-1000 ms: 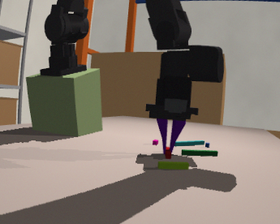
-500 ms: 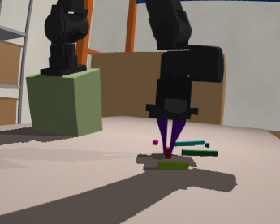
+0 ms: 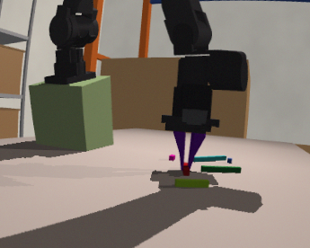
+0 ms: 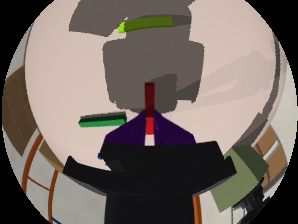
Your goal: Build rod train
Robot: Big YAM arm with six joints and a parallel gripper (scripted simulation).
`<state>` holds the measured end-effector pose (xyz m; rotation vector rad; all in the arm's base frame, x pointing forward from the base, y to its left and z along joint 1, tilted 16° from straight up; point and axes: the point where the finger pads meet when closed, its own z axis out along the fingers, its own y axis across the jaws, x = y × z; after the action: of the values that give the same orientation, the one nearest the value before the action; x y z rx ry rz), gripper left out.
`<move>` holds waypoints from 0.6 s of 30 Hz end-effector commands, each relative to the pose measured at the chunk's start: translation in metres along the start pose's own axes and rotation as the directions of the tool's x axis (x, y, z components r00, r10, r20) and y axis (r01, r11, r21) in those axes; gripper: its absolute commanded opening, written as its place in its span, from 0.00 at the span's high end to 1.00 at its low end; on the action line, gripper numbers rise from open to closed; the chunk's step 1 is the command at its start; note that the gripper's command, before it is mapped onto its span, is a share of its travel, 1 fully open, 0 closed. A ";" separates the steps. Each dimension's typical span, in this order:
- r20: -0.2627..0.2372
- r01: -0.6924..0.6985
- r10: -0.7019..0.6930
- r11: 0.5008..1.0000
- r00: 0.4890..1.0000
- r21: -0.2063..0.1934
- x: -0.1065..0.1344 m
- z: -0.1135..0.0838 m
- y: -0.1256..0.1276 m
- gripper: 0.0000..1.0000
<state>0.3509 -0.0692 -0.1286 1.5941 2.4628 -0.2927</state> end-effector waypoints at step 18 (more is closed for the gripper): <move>0.027 -0.011 0.013 0.998 1.000 -0.059 -0.012 -0.115 0.025 0.96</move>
<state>0.3509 -0.0473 -0.0404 1.5766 2.4576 -0.2758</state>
